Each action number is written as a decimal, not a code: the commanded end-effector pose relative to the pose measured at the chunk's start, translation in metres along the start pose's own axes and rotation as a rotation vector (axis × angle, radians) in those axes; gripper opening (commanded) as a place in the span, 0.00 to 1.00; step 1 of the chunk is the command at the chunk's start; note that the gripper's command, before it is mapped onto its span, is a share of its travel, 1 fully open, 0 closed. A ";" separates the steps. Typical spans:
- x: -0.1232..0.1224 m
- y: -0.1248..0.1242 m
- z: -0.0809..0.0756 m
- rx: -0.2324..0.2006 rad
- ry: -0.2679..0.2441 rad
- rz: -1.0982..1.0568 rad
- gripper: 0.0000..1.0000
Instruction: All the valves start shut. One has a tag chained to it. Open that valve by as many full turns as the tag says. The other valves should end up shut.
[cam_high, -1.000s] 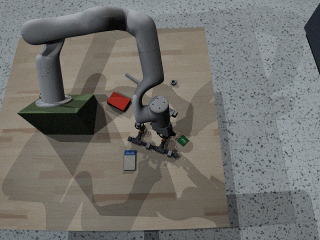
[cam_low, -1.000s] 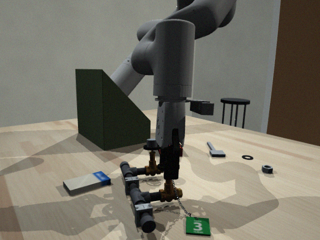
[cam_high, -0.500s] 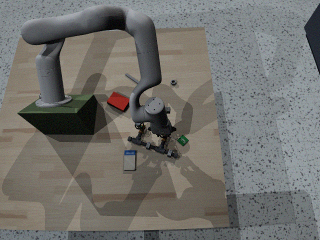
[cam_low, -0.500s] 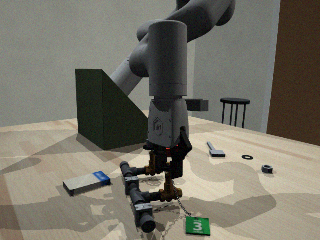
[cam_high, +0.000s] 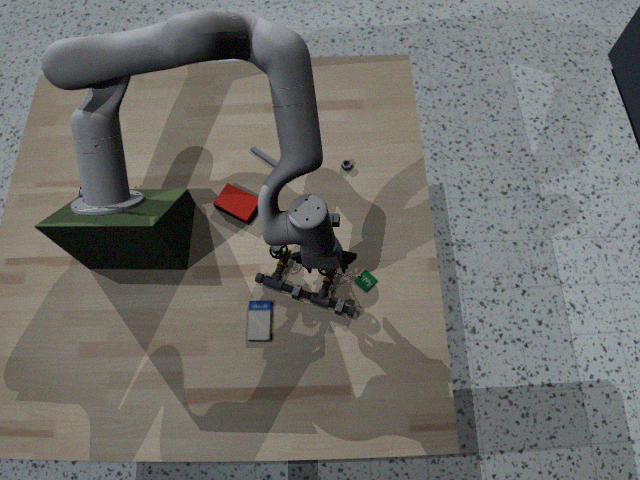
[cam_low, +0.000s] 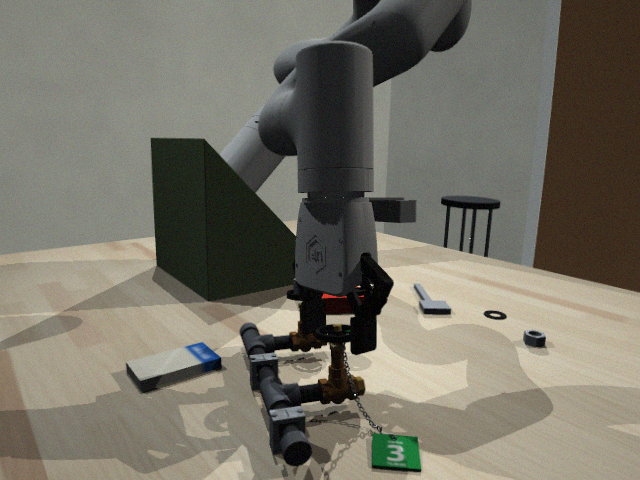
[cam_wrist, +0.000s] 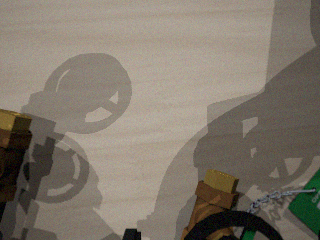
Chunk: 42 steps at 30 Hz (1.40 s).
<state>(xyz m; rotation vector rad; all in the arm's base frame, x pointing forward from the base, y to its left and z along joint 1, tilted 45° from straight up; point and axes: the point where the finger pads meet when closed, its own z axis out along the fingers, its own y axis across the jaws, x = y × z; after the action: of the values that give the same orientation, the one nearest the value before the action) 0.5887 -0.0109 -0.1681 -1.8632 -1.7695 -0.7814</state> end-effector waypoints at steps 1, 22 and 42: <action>0.000 0.001 -0.001 -0.002 0.000 0.000 1.00; 0.000 0.001 -0.001 -0.002 0.000 0.081 1.00; 0.000 0.001 -0.001 -0.012 0.003 0.938 1.00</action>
<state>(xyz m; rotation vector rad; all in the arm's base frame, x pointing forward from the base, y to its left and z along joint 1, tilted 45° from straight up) 0.5885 -0.0109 -0.1682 -2.2774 -0.9542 -0.5332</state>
